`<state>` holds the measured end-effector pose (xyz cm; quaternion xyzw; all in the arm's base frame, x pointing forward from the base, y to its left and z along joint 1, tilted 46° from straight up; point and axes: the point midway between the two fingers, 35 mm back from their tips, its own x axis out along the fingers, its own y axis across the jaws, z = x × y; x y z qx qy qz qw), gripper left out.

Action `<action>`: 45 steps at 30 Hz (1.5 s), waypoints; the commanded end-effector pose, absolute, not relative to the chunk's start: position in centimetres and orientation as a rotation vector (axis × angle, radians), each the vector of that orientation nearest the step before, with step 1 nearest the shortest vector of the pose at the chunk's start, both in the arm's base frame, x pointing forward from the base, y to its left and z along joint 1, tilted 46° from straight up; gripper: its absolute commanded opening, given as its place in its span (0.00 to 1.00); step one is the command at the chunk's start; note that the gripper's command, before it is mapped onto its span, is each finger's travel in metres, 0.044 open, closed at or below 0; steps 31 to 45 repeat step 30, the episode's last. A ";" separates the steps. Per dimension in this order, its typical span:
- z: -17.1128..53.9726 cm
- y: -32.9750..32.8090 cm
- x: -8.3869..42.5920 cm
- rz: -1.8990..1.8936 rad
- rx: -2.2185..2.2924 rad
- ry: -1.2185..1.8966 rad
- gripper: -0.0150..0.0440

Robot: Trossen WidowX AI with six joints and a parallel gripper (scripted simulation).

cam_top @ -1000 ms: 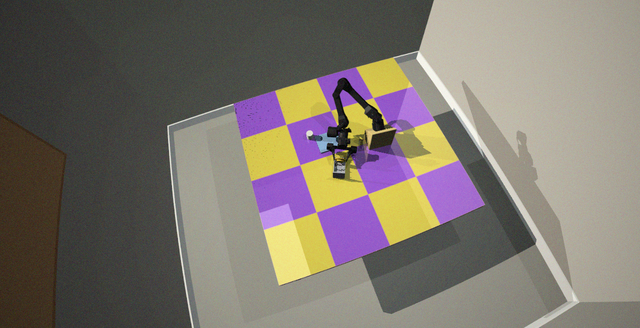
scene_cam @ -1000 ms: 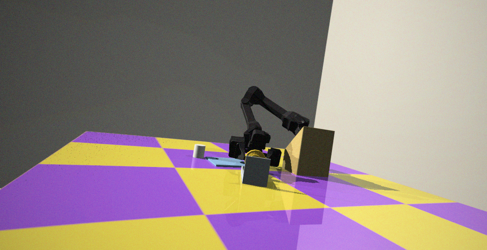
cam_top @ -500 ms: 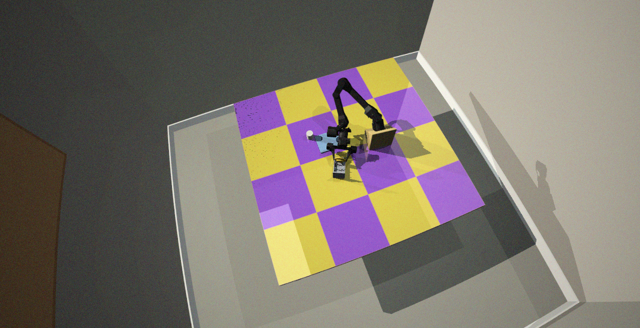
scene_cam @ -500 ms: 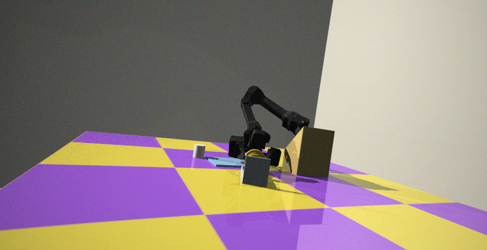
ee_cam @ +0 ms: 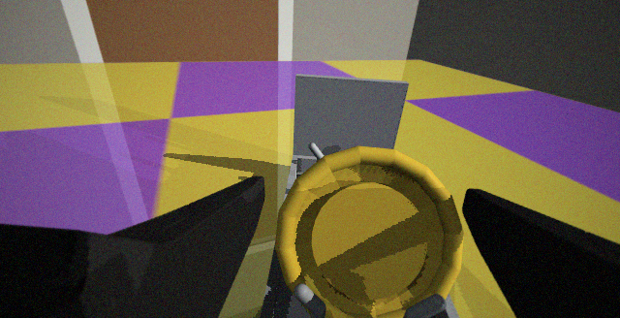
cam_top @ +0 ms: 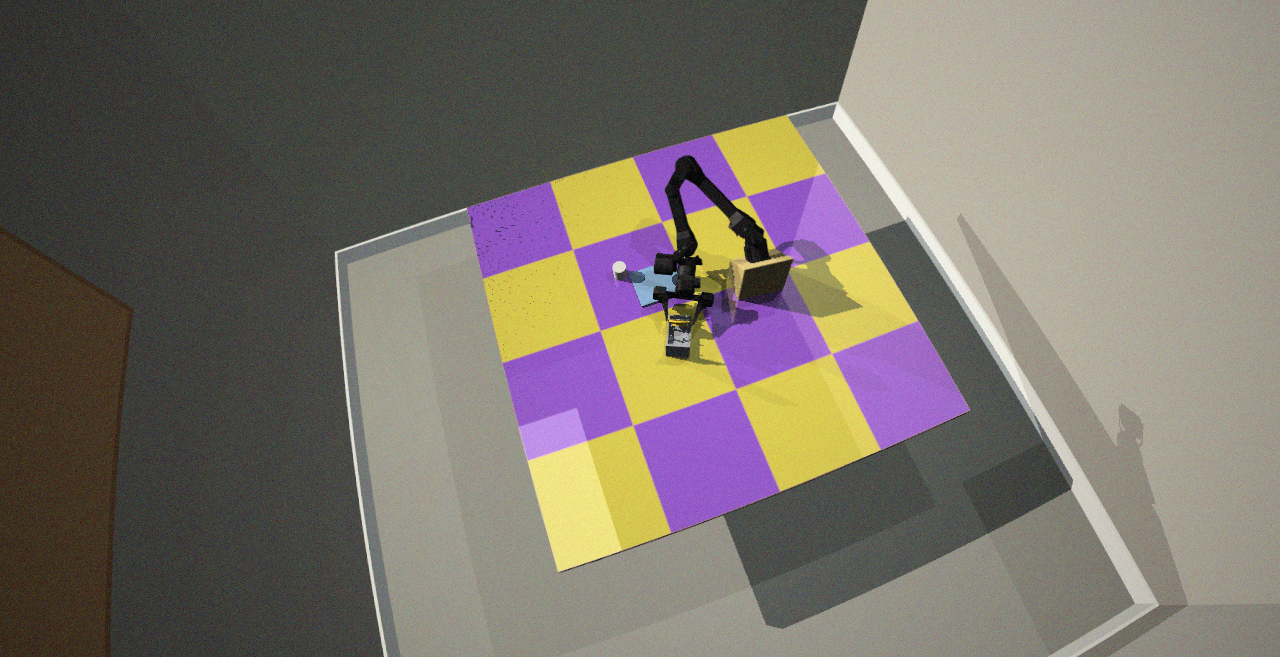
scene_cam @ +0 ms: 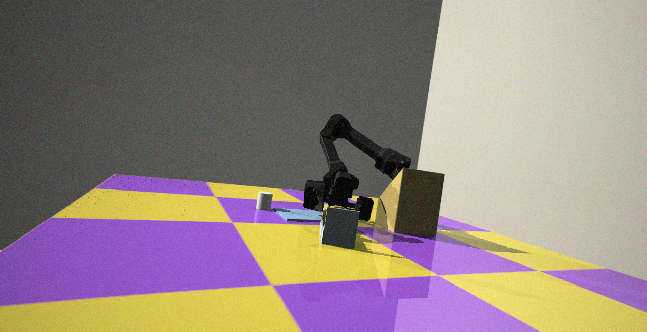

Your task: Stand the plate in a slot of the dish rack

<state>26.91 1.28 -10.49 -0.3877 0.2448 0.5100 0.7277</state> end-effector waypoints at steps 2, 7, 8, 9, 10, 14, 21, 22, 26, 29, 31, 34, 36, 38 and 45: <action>-10.4 1.4 26.9 1.125 -0.854 0.541 0.93; -6.8 4.9 27.6 1.144 -0.833 0.565 0.93; -5.9 5.8 27.6 1.148 -0.827 0.570 0.93; -5.1 6.7 27.6 1.151 -0.821 0.574 0.93; -4.2 7.5 27.5 1.155 -0.815 0.577 0.93; -2.1 9.6 28.0 1.161 -0.798 0.583 0.93; -2.3 9.7 28.0 1.152 -0.775 0.634 0.93; -2.3 9.7 27.9 1.145 -0.759 0.668 0.93; -2.7 9.8 27.6 1.109 -0.702 0.801 0.93; -2.8 9.9 27.3 1.075 -0.663 0.900 0.93; -2.9 10.0 27.2 1.061 -0.651 0.933 0.93; -2.9 10.0 27.2 1.061 -0.651 0.933 0.93; -2.9 10.0 27.2 1.061 -0.651 0.933 0.93; -2.9 10.0 27.2 1.061 -0.651 0.933 0.93; -2.9 10.0 27.2 1.061 -0.651 0.933 0.93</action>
